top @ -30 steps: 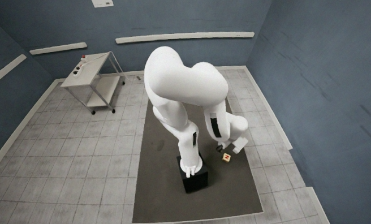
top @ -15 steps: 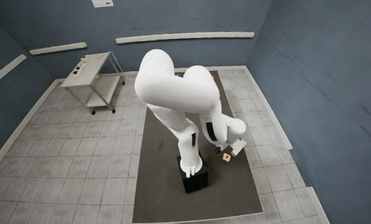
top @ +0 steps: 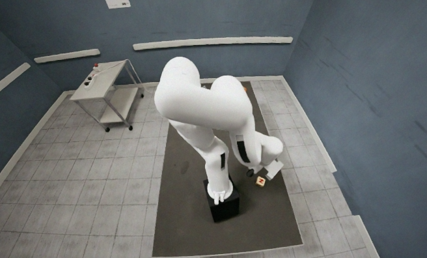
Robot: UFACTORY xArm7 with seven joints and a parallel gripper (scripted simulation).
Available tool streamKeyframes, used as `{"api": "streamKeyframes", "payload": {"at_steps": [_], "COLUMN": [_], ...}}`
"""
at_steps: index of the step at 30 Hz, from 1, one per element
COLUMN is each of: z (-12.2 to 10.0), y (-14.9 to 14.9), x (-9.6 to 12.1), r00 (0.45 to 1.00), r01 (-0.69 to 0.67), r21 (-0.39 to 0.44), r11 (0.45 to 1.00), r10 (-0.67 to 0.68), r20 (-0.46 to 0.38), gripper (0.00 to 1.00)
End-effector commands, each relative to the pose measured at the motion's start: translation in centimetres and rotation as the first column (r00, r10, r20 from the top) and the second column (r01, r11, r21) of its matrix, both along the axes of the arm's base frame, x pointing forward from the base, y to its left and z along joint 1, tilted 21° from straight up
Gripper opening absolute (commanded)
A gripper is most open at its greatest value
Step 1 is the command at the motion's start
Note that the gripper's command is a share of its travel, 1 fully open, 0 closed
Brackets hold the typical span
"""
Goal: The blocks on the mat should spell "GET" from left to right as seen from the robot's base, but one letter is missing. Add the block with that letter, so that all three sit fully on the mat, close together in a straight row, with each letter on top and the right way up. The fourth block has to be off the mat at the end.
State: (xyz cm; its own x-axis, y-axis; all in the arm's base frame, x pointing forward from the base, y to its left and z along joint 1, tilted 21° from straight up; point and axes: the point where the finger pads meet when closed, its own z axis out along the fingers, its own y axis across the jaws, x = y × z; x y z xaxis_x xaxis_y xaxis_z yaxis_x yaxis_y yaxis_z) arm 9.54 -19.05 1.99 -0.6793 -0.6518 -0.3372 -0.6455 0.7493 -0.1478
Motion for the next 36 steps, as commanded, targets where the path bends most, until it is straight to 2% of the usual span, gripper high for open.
{"api": "streamKeyframes", "payload": {"at_steps": [1, 32, 36], "z": [0.1, 0.1, 0.1], "y": [-0.1, -0.1, -0.5], "x": [0.0, 0.0, 1.1], "r00": [1.000, 1.000, 1.000], "r01": [0.001, 0.001, 0.001], "r21": [-0.003, -0.003, 0.001], "r11": [1.000, 1.000, 1.000], "r10": [-0.001, -0.001, -0.001], "r20": [0.000, 0.000, 0.004], "gripper": [1.00, 1.00, 1.00]}}
